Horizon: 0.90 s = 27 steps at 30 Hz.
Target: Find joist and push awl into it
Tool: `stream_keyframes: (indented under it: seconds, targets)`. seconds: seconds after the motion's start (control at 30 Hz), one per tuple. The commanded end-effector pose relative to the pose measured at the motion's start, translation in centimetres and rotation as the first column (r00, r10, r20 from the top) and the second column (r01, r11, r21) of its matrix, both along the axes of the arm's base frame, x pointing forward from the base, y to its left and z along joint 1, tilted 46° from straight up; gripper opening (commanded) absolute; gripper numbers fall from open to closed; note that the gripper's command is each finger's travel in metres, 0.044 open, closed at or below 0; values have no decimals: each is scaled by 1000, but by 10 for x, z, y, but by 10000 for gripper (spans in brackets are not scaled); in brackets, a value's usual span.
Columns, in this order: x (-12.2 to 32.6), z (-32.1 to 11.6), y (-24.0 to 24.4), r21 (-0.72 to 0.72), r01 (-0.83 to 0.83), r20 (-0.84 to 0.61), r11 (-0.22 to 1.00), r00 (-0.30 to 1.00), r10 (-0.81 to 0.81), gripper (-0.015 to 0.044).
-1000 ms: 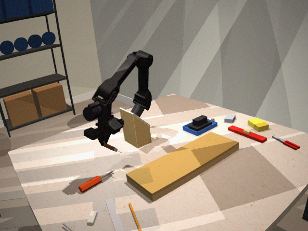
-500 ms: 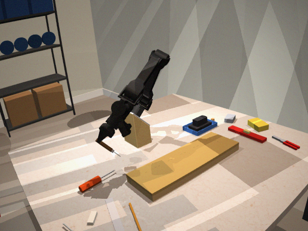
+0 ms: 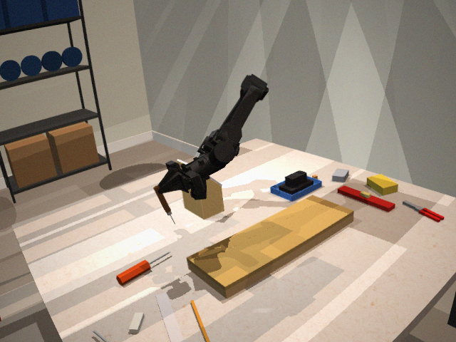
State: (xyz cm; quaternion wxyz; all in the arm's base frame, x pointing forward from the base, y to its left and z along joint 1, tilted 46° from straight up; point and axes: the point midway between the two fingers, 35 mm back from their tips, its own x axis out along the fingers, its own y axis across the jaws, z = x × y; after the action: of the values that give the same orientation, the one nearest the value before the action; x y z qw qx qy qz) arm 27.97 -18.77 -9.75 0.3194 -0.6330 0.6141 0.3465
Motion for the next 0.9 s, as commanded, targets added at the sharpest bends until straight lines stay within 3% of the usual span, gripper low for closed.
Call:
stream_keyframes:
  seconds: [0.0, 0.87]
  targets:
    - [-1, -2, 0, 16, 15, -2, 1000, 1000, -15, 0]
    - [81, 100, 117, -148, -254, 204, 956, 938, 281, 0]
